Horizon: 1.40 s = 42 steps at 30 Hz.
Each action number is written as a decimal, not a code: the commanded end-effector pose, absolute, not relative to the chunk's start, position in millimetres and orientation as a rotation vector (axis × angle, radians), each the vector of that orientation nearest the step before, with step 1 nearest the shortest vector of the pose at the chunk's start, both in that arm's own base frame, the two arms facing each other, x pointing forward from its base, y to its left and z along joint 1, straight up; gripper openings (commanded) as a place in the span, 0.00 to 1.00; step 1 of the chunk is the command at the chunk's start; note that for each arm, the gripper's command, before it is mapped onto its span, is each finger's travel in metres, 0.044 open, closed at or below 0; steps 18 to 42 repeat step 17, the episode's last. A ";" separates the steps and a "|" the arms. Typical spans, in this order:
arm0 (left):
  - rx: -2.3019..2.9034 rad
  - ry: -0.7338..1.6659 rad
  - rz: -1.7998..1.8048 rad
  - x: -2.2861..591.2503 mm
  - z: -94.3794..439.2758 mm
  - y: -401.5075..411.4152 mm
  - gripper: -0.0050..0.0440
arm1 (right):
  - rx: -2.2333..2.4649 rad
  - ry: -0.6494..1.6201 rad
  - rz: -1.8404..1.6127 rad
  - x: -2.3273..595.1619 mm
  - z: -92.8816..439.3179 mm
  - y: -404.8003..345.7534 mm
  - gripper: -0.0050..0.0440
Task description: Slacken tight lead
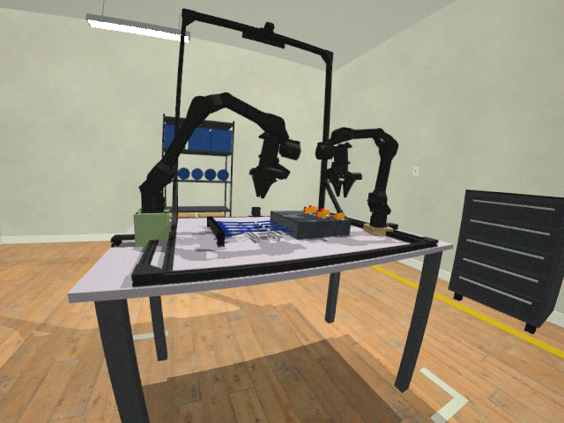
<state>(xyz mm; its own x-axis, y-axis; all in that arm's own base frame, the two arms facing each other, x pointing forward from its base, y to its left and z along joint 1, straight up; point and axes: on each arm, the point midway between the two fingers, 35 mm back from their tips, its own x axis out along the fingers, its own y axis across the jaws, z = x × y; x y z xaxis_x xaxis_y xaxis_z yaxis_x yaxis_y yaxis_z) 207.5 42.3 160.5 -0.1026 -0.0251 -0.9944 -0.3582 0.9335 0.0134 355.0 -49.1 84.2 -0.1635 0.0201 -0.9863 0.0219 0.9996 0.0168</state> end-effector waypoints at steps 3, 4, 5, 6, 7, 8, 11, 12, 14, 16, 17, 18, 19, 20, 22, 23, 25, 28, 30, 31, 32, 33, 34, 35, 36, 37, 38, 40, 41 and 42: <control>-0.296 1.638 0.287 208.9 165.9 42.6 0.53 | 0.028 1.703 -0.005 358.1 95.9 -49.6 0.53; -0.296 1.638 0.287 208.9 165.9 42.6 0.53 | 0.028 1.703 -0.005 358.1 95.9 -49.6 0.53; -0.296 1.638 0.287 208.9 165.9 42.6 0.53 | 0.028 1.703 -0.005 358.1 95.9 -49.6 0.53; -0.296 1.638 0.287 208.9 165.9 42.6 0.53 | 0.028 1.703 -0.005 358.1 95.9 -49.6 0.53; -0.296 1.638 0.287 208.9 165.9 42.6 0.53 | 0.028 1.703 -0.005 358.1 95.9 -49.6 0.53; -0.296 1.638 0.287 208.9 165.9 42.6 0.53 | 0.028 1.703 -0.005 358.1 95.9 -49.6 0.53; -0.296 1.638 0.287 208.9 165.9 42.6 0.53 | 0.028 1.703 -0.005 358.1 95.9 -49.6 0.53; -0.296 1.638 0.287 208.9 165.9 42.6 0.53 | 0.028 1.703 -0.005 358.1 95.9 -49.6 0.53; -0.296 1.638 0.287 208.9 165.9 42.6 0.53 | 0.028 1.703 -0.005 358.1 95.9 -49.6 0.53; -0.296 1.638 0.287 208.9 165.9 42.6 0.53 | 0.028 1.703 -0.005 358.1 95.9 -49.6 0.53; -0.296 1.638 0.287 208.9 165.9 42.6 0.53 | 0.028 1.703 -0.005 358.1 95.9 -49.6 0.53; -0.296 1.638 0.287 208.9 165.9 42.6 0.53 | 0.028 1.703 -0.005 358.1 95.9 -49.6 0.53; -0.296 1.638 0.287 208.9 165.9 42.6 0.53 | 0.028 1.703 -0.005 358.1 95.9 -49.6 0.53; -0.296 1.638 0.287 208.9 165.9 42.6 0.53 | 0.028 1.703 -0.005 358.1 95.9 -49.6 0.53; -0.296 1.638 0.287 208.9 165.9 42.6 0.53 | 0.028 1.703 -0.005 358.1 95.9 -49.6 0.53; -0.296 1.638 0.287 208.9 165.9 42.6 0.53 | 0.028 1.703 -0.005 358.1 95.9 -49.6 0.53; -0.296 1.638 0.287 208.9 165.9 42.6 0.53 | 0.028 1.703 -0.005 358.1 95.9 -49.6 0.53; -0.296 1.638 0.287 208.9 165.9 42.6 0.53 | 0.028 1.703 -0.005 358.1 95.9 -49.6 0.53; -0.296 1.638 0.287 208.9 165.9 42.6 0.53 | 0.028 1.703 -0.005 358.1 95.9 -49.6 0.53; -0.296 1.638 0.287 208.9 165.9 42.6 0.53 | 0.028 1.703 -0.005 358.1 95.9 -49.6 0.53; -0.296 1.638 0.287 208.9 165.9 42.6 0.53 | 0.028 1.703 -0.005 358.1 95.9 -49.6 0.53; -0.296 1.638 0.287 208.9 165.9 42.6 0.53 | 0.028 1.703 -0.005 358.1 95.9 -49.6 0.53; -0.296 1.638 0.287 208.9 165.9 42.6 0.53 | 0.028 1.703 -0.005 358.1 95.9 -49.6 0.53; -0.296 1.638 0.287 208.9 165.9 42.6 0.53 | 0.028 1.703 -0.005 358.1 95.9 -49.6 0.53; -0.296 1.638 0.287 208.9 165.9 42.6 0.53 | 0.028 1.703 -0.005 358.1 95.9 -49.6 0.53; -0.296 1.638 0.287 208.9 165.9 42.6 0.53 | 0.028 1.703 -0.005 358.1 95.9 -49.6 0.53; -0.296 1.638 0.287 208.9 165.9 42.6 0.53 | 0.028 1.703 -0.005 358.1 95.9 -49.6 0.53; -0.296 1.638 0.287 208.9 165.9 42.6 0.53 | 0.028 1.703 -0.005 358.1 95.9 -49.6 0.53; -0.296 1.638 0.287 208.9 165.9 42.6 0.53 | 0.028 1.703 -0.005 358.1 95.9 -49.6 0.53; -0.296 1.638 0.287 208.9 165.9 42.6 0.53 | 0.028 1.703 -0.005 358.1 95.9 -49.6 0.53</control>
